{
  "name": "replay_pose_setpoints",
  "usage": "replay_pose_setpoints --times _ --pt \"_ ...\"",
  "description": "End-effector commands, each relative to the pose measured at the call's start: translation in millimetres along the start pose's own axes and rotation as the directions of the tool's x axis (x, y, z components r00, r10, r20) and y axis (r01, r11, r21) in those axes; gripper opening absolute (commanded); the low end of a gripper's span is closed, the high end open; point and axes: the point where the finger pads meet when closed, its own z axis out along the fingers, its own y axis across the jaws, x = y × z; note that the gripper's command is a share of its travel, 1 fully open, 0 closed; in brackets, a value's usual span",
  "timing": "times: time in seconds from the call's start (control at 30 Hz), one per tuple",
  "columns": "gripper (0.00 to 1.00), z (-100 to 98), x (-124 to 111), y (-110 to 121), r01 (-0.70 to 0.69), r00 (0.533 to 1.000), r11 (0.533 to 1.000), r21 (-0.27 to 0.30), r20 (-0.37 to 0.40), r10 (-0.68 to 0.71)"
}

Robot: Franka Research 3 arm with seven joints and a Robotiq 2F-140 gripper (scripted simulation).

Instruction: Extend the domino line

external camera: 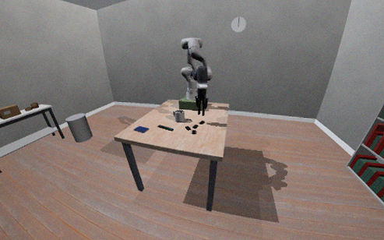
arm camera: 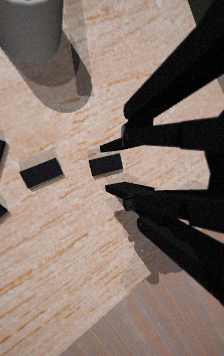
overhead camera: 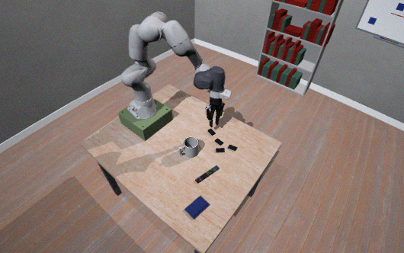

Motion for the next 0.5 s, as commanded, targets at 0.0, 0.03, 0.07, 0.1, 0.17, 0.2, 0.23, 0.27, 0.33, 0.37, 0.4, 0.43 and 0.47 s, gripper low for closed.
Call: replay_pose_setpoints --times 0.0,0.03,0.07,0.1,0.17,0.2,0.23,0.27,0.33,0.37,0.4,0.43,0.47 --pt "0.34 1.9 -1.7 0.6 0.099 0.995 0.995 0.006 0.023 -0.099" --pt "0.34 2.6 -1.7 0.6 0.099 0.995 0.995 0.006 0.023 -0.099" --pt "0.34 3.4 -1.7 0.6 0.099 0.995 0.995 0.006 0.023 -0.099" --pt "0.34 3.4 -1.7 0.6 0.099 0.995 0.995 0.006 0.023 -0.099" --pt "0.34 4.3 -1.7 0.6 0.099 0.995 0.995 0.006 0.023 -0.099" --pt "0.34 5.3 -1.7 0.6 0.099 0.995 0.995 0.006 0.023 -0.099" --pt "0.34 6.5 -1.7 0.6 0.099 0.995 0.995 0.006 0.023 -0.099" --pt "0.34 7.7 -1.8 0.6 0.099 0.995 0.995 0.006 0.023 -0.099" --pt "0.34 10.6 -1.8 0.6 0.099 0.995 0.995 0.006 0.023 -0.099" --pt "0.34 12.2 -1.8 0.6 0.099 0.995 0.995 0.006 0.023 -0.099" --pt "0.34 13.9 -1.9 0.6 0.099 0.995 0.995 0.006 0.023 -0.099" --pt "0.34 15.7 -1.9 0.6 0.099 0.995 0.995 0.006 0.023 -0.099" --pt "0.34 17.5 -1.9 0.6 0.099 0.995 0.995 0.006 0.023 -0.099"
